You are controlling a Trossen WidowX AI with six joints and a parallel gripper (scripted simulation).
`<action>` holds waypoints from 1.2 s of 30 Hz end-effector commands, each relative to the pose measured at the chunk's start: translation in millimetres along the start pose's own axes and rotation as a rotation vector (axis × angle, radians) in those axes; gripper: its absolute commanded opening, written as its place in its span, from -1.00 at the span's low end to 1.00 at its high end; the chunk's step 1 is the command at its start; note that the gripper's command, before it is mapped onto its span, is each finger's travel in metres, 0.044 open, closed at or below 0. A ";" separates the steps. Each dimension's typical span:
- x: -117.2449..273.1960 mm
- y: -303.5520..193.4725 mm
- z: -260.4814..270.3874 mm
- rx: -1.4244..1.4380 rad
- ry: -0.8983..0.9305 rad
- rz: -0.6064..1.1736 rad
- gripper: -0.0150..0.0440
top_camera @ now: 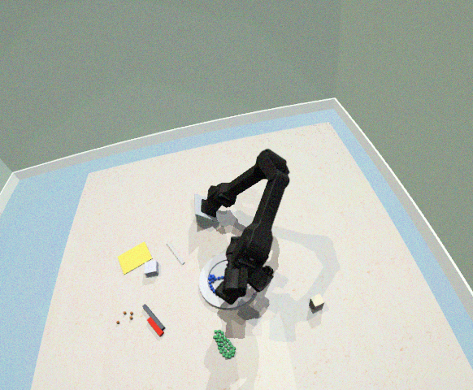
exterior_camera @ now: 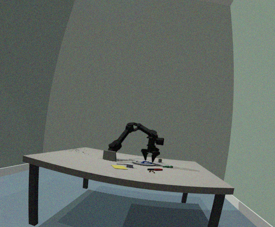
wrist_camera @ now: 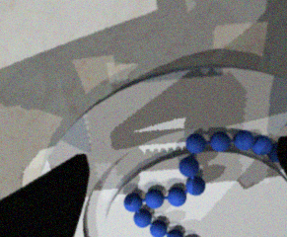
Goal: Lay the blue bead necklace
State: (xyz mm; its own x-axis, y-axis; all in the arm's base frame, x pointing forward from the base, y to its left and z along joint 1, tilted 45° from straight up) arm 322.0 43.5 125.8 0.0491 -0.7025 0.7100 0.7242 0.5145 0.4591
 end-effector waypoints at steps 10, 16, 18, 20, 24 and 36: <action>30.7 -9.6 -4.8 -0.065 0.001 0.000 0.11; 24.5 -8.3 -6.6 -0.060 -0.007 -0.010 -0.08; 23.7 -8.3 -6.6 -0.060 -0.007 -0.010 -0.08; 21.9 -8.3 -6.5 -0.060 -0.007 -0.009 -0.08; 15.8 -8.4 -6.3 -0.061 -0.005 -0.007 -0.08; -3.9 -9.2 -5.0 -0.064 0.001 -0.002 -0.08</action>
Point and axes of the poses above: the point midway between the two fingers, 35 mm back from their tips, its own x axis back along the fingers, its own z axis across the jaws, y = z × x, the point moved 6 cm from there along x, back along the fingers, and after that the axes turned 6 degrees about -x, right-handed, at the moved point
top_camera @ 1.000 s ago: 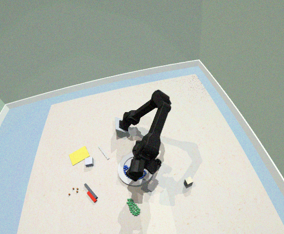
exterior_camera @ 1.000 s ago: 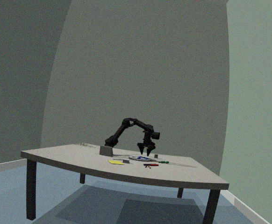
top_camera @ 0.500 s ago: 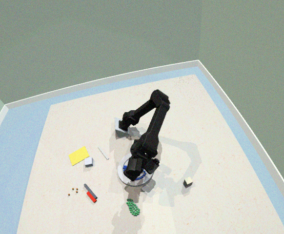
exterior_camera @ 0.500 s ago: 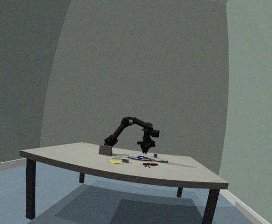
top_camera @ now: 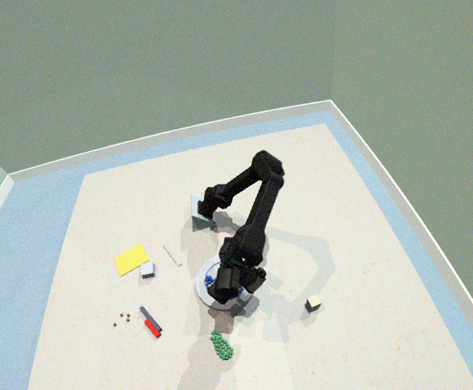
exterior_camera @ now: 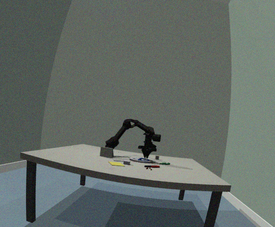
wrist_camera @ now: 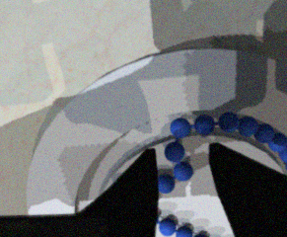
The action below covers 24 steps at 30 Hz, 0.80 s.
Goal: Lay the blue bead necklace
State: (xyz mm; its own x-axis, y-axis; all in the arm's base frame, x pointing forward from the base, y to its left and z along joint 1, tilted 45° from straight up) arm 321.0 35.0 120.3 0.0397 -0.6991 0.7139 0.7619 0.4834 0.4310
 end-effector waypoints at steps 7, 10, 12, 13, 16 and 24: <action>-10.0 -2.0 1.9 -0.008 0.012 0.003 -0.08; -7.8 -0.6 1.2 -0.001 0.004 0.004 -0.35; -7.8 -0.6 1.2 -0.001 0.004 0.004 -0.49; -7.8 -0.6 1.2 -0.001 0.004 0.004 -0.49; -7.8 -0.6 1.2 -0.001 0.004 0.004 -0.49; -7.8 -0.6 1.2 -0.001 0.004 0.004 -0.49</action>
Point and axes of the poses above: the point midway between the two fingers, 35 mm back from their tips, its own x axis back along the fingers, its own z axis across the jaws, y = z × x, the point moved 6 cm from there along x, back along the fingers, and after that the axes turned 6 degrees about -x, right-handed, at the moved point
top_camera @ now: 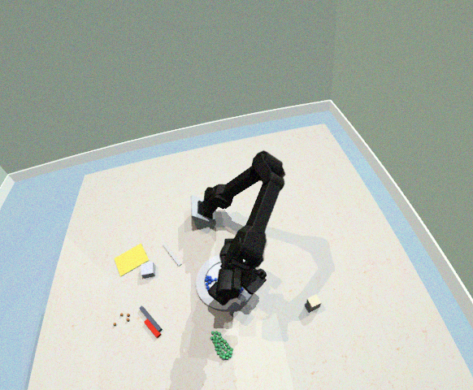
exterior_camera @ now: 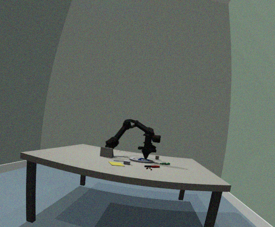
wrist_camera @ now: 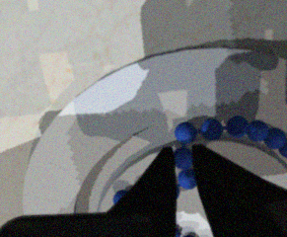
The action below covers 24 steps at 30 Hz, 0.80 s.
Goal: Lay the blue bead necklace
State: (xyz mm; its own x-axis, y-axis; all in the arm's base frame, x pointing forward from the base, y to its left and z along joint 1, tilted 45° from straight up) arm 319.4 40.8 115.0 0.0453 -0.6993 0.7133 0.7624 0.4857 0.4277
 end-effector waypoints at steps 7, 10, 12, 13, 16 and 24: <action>0.1 0.1 0.0 0.000 0.000 0.000 -0.49; 0.1 0.1 0.0 0.000 0.000 0.000 -0.49; 0.1 0.1 0.0 0.000 0.000 0.000 -0.49; 0.1 0.1 0.0 0.000 0.000 0.000 -0.49; 0.1 0.1 0.0 0.000 0.000 0.000 -0.49; 6.0 -1.0 1.0 -0.008 0.008 -0.001 -0.49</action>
State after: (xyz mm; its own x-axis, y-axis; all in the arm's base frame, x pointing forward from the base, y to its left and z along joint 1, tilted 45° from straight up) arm 317.4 36.7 117.1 0.0514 -0.7012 0.7111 0.7708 0.4806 0.4182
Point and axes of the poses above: the point midway between the two fingers, 35 mm back from their tips, its own x axis back along the fingers, its own z axis across the jaws, y = z × x, the point moved 6 cm from there along x, back along the fingers, and after that the axes turned 6 degrees about -x, right-handed, at the moved point
